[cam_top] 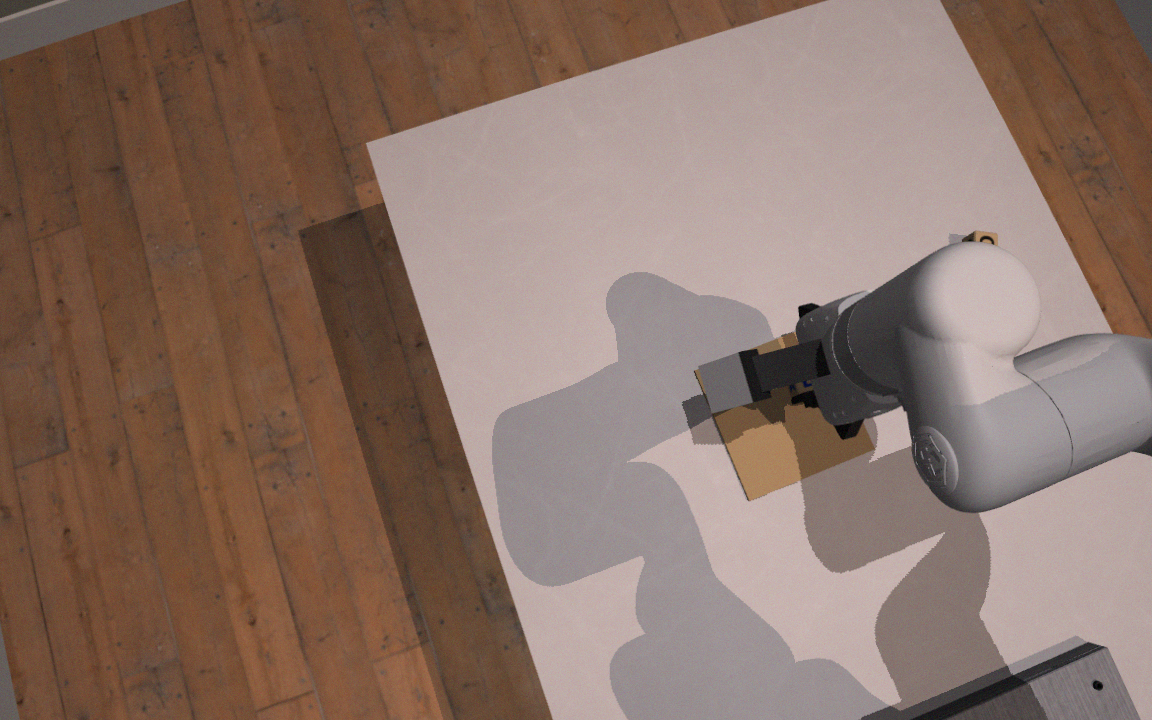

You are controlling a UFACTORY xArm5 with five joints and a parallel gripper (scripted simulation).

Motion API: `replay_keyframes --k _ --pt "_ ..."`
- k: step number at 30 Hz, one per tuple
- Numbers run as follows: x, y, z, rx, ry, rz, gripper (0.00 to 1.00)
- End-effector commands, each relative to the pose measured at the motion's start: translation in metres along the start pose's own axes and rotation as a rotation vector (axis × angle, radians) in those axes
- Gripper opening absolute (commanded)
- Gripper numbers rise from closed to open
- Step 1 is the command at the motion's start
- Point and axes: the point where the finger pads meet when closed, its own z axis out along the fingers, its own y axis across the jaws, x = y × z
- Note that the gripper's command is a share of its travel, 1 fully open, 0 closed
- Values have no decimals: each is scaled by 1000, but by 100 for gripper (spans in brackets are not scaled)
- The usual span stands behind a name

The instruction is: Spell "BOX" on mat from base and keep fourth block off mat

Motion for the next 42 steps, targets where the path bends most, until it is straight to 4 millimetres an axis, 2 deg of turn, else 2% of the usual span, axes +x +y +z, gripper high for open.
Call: replay_keyframes --k 1,10,14,27,29,31,33,35,42 --pt "0 1 -13 -4 0 0 21" --pt "1 1 -77 -4 0 0 21" --pt "1 1 -94 -4 0 0 21" --pt "2 1 -97 -4 1 -2 21" --pt "14 -5 -97 -4 1 -34 21" --pt "39 -16 -98 -3 3 -97 21" --pt "39 -16 -98 -3 3 -97 21" --pt "57 -27 -98 -2 5 -148 21" --pt "62 -30 -98 -2 5 -160 21"
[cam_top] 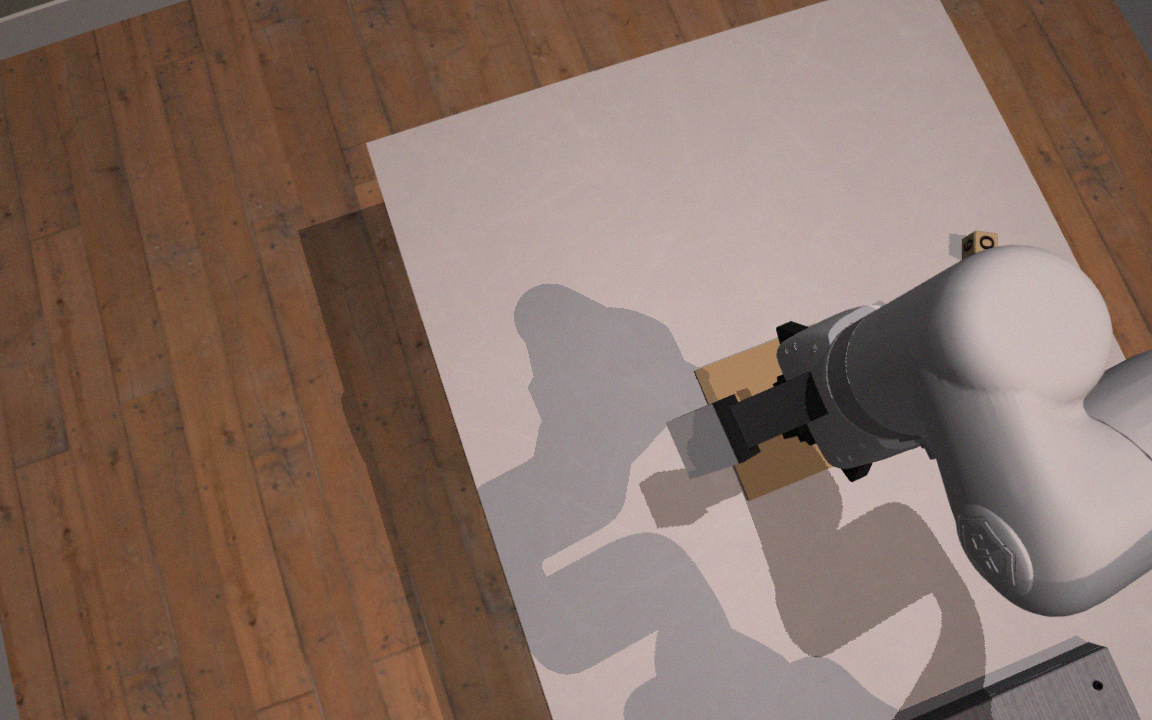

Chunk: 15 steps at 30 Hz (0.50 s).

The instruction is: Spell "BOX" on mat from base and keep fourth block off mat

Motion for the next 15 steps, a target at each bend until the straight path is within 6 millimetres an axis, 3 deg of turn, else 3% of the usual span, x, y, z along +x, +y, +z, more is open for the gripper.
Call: replay_keyframes --k 1,15 --pt "8 -1 -2 -4 1 -15 21" --pt "7 -1 8 -4 1 -15 21"
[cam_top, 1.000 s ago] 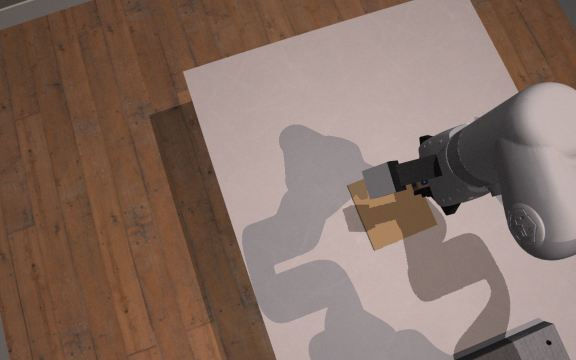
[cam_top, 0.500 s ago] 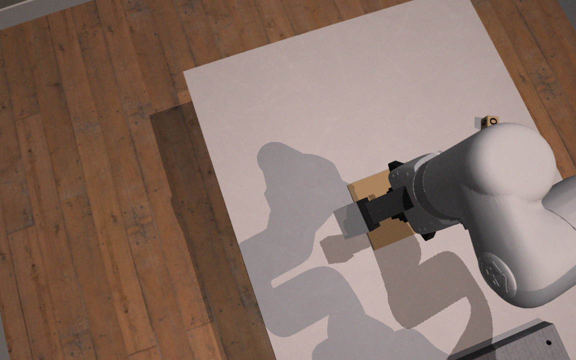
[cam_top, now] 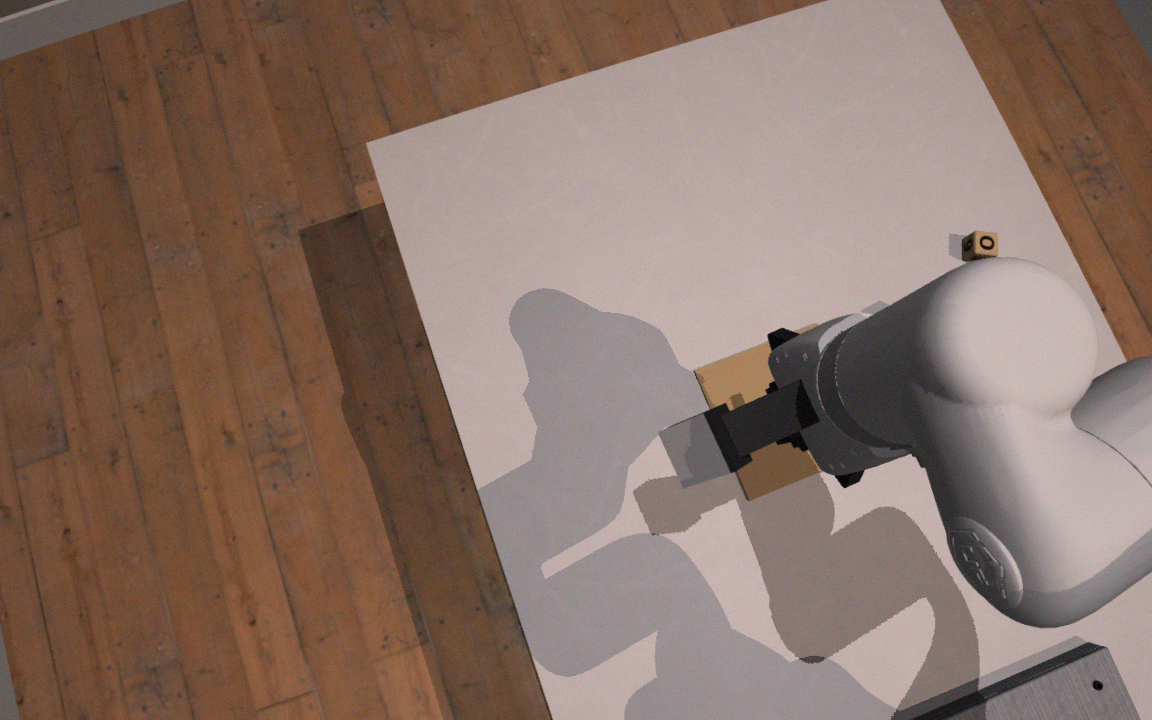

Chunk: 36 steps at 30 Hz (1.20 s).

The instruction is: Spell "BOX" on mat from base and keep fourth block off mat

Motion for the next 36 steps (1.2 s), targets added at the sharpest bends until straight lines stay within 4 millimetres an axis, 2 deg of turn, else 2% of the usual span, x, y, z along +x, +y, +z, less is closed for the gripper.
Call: replay_keyframes --k 1,8,10,21,25,36 --pt "0 1 9 -3 0 0 21" --pt "0 1 39 -3 0 0 21" --pt "0 1 39 -3 0 0 21" --pt "0 1 85 -3 0 0 21" --pt "0 1 91 -3 0 0 21" --pt "0 1 92 -3 0 0 21"
